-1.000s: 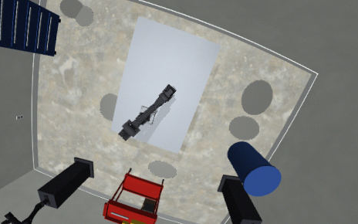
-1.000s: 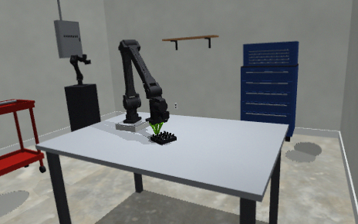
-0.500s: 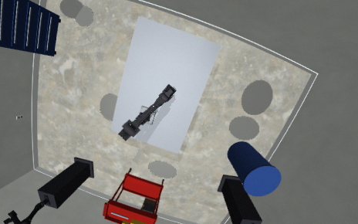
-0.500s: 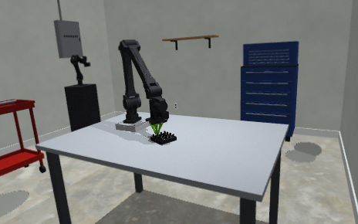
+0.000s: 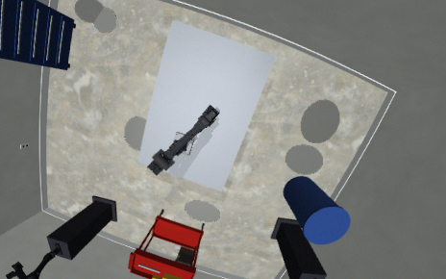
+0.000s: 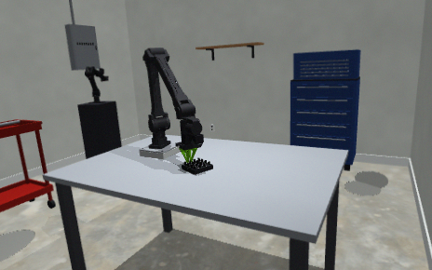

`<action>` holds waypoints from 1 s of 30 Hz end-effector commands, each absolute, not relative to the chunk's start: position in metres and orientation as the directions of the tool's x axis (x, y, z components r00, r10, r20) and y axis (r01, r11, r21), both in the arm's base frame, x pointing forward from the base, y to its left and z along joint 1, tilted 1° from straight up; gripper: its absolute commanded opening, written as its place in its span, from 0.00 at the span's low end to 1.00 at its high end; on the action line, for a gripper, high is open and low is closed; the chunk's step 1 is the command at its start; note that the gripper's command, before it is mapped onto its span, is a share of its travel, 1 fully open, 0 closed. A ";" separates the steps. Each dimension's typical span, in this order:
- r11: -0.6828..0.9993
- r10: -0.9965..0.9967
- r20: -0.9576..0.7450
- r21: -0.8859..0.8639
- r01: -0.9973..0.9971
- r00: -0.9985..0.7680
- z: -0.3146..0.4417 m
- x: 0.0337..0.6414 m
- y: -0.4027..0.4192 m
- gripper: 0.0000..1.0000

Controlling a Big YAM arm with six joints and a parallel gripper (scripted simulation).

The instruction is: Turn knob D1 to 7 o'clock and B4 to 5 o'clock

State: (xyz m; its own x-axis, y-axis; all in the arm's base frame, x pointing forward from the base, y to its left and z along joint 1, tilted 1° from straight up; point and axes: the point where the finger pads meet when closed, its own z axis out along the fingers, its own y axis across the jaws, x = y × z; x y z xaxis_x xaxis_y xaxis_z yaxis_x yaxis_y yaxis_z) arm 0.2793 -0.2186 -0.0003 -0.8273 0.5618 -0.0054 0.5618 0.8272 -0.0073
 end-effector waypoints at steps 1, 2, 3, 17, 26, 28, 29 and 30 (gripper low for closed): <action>0.816 0.577 -0.042 -0.014 0.578 -0.816 0.008 0.290 -0.230 0.20; 0.816 0.577 -0.042 -0.014 0.578 -0.816 0.008 0.290 -0.230 0.20; 0.816 0.577 -0.042 -0.014 0.578 -0.816 0.008 0.290 -0.230 0.20; 0.816 0.577 -0.047 -0.016 0.578 -0.815 0.013 0.291 -0.231 0.20; 0.816 0.575 -0.075 -0.017 0.578 -0.815 0.038 0.299 -0.236 0.20; 0.816 0.575 -0.076 -0.016 0.577 -0.815 0.044 0.299 -0.236 0.20; 0.817 0.574 -0.076 -0.016 0.577 -0.815 0.047 0.299 -0.236 0.20; 0.817 0.574 -0.077 -0.016 0.577 -0.815 0.050 0.299 -0.235 0.20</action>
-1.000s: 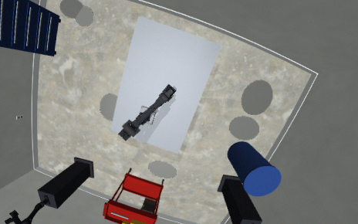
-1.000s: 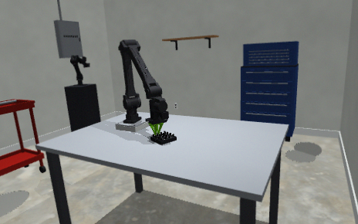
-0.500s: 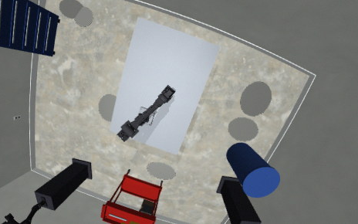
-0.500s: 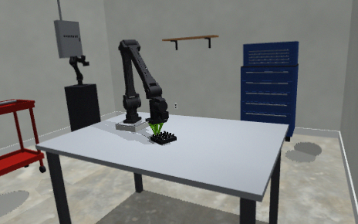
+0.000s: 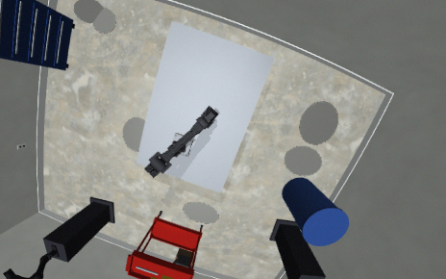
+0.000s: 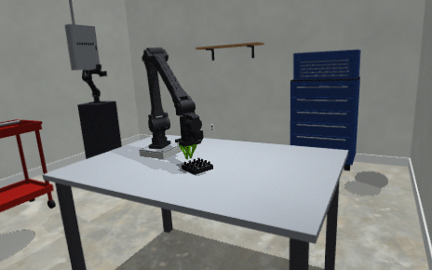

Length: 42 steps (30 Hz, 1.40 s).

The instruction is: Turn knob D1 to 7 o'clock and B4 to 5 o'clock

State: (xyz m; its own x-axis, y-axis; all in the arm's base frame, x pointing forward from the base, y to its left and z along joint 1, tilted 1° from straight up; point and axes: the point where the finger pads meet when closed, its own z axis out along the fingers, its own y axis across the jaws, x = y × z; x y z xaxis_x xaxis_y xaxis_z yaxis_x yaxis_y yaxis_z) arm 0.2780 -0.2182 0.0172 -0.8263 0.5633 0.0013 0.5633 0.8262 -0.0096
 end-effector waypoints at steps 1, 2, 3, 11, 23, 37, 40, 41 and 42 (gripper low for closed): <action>0.817 0.574 -0.077 -0.016 0.577 -0.815 0.053 0.299 -0.235 0.20; 0.817 0.574 -0.077 -0.016 0.576 -0.815 0.056 0.299 -0.235 0.20; 0.817 0.574 -0.077 -0.016 0.576 -0.815 0.058 0.299 -0.235 0.20; 0.818 0.575 -0.036 -0.014 0.575 -0.818 0.048 0.290 -0.228 0.20; 0.824 0.565 -0.046 -0.015 0.566 -0.824 0.049 0.292 -0.229 0.20; 0.955 0.290 -0.068 -0.034 0.293 -0.954 0.066 0.300 -0.231 0.20; 0.972 0.228 -0.066 -0.038 0.230 -0.972 0.067 0.301 -0.231 0.20; 0.977 0.208 -0.068 -0.041 0.211 -0.976 0.068 0.301 -0.231 0.20; 0.981 0.188 -0.068 -0.043 0.191 -0.980 0.069 0.301 -0.231 0.20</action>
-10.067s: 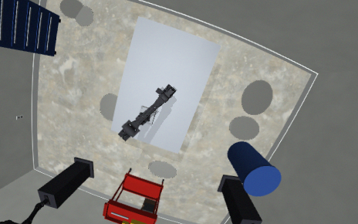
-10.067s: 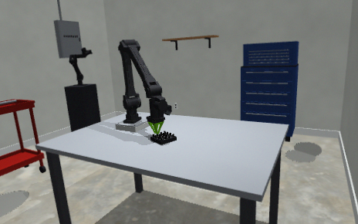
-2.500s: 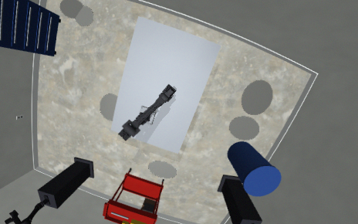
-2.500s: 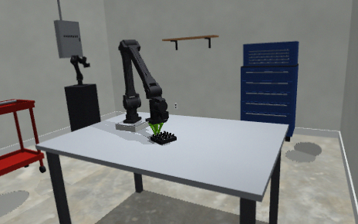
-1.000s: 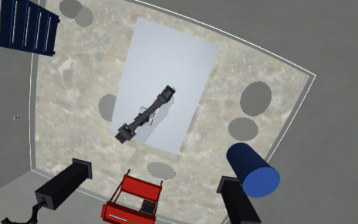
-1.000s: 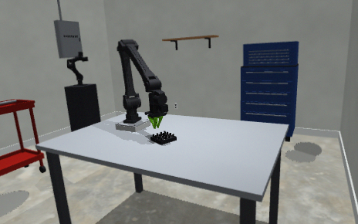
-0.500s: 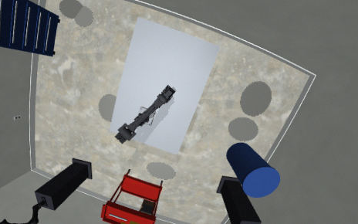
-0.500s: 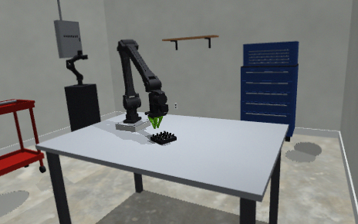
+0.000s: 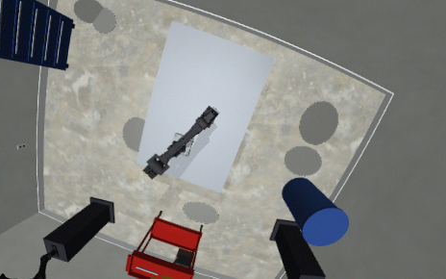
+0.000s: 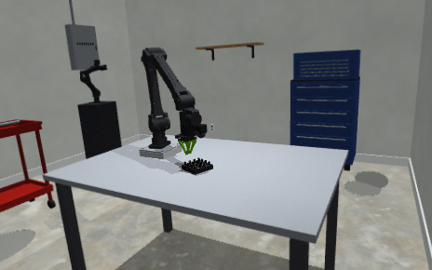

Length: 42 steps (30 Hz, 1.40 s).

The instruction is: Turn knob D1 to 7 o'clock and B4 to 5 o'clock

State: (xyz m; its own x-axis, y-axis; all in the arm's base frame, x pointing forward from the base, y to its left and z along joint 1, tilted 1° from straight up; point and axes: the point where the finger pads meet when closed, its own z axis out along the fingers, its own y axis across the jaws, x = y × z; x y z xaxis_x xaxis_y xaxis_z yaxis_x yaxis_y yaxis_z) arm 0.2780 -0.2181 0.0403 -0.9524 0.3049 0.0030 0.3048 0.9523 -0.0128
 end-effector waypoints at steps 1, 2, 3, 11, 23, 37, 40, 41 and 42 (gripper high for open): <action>0.984 0.167 -0.068 -0.044 0.170 -0.984 0.069 0.301 -0.231 0.20; 0.988 0.146 -0.067 -0.045 0.149 -0.987 0.070 0.301 -0.232 0.20; 0.988 0.146 -0.067 -0.045 0.149 -0.987 0.070 0.301 -0.232 0.20; 0.998 -0.036 -0.057 -0.056 -0.032 -0.998 0.072 0.301 -0.231 0.20; 0.958 -0.280 -0.041 -0.067 -0.277 -0.959 0.074 0.302 -0.230 0.20; 0.843 -0.535 -0.022 -0.076 -0.532 -0.845 0.078 0.302 -0.230 0.20; 0.799 -0.600 -0.013 -0.067 -0.598 -0.800 0.076 0.299 -0.226 0.20; 0.786 -0.617 -0.012 -0.069 -0.614 -0.787 0.077 0.300 -0.227 0.20; 0.774 -0.631 -0.012 -0.077 -0.628 -0.776 0.079 0.302 -0.228 0.20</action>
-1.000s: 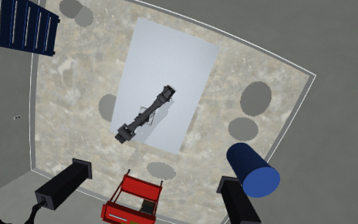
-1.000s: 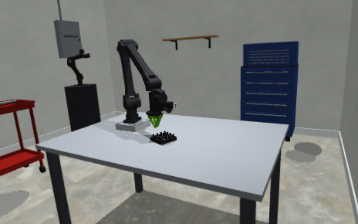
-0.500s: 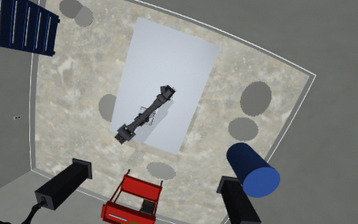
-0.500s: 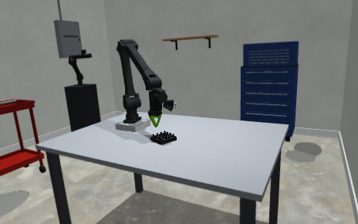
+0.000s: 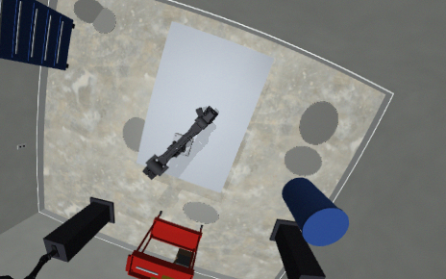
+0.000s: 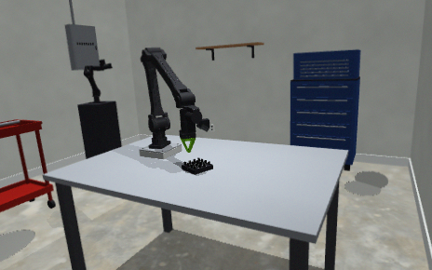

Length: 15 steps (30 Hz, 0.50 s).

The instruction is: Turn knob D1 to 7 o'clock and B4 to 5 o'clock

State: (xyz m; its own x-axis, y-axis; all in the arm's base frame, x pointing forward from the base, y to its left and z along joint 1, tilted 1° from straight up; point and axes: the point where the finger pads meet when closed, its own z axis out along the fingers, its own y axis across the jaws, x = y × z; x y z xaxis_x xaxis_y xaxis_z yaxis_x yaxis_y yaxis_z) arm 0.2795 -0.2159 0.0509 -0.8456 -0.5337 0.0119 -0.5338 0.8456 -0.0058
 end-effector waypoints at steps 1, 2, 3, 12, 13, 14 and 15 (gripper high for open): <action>0.761 -0.646 -0.011 -0.081 -0.643 -0.763 0.080 0.303 -0.229 0.20; 0.747 -0.663 -0.009 -0.078 -0.661 -0.748 0.081 0.302 -0.229 0.20; 0.732 -0.679 -0.007 -0.078 -0.677 -0.734 0.081 0.302 -0.229 0.20; 0.603 -0.796 0.006 -0.078 -0.794 -0.606 0.083 0.302 -0.228 0.20; 0.603 -0.796 0.006 -0.078 -0.794 -0.606 0.083 0.302 -0.228 0.20; 0.568 -0.822 0.009 -0.066 -0.820 -0.570 0.079 0.299 -0.225 0.20; 0.540 -0.840 0.011 -0.066 -0.839 -0.542 0.080 0.300 -0.225 0.20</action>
State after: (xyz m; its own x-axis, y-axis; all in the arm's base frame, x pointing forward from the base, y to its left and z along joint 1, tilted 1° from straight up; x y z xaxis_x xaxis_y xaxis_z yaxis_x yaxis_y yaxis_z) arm 0.2803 -0.2157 0.0551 -0.6423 -0.7663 0.0130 -0.7664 0.6423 -0.0042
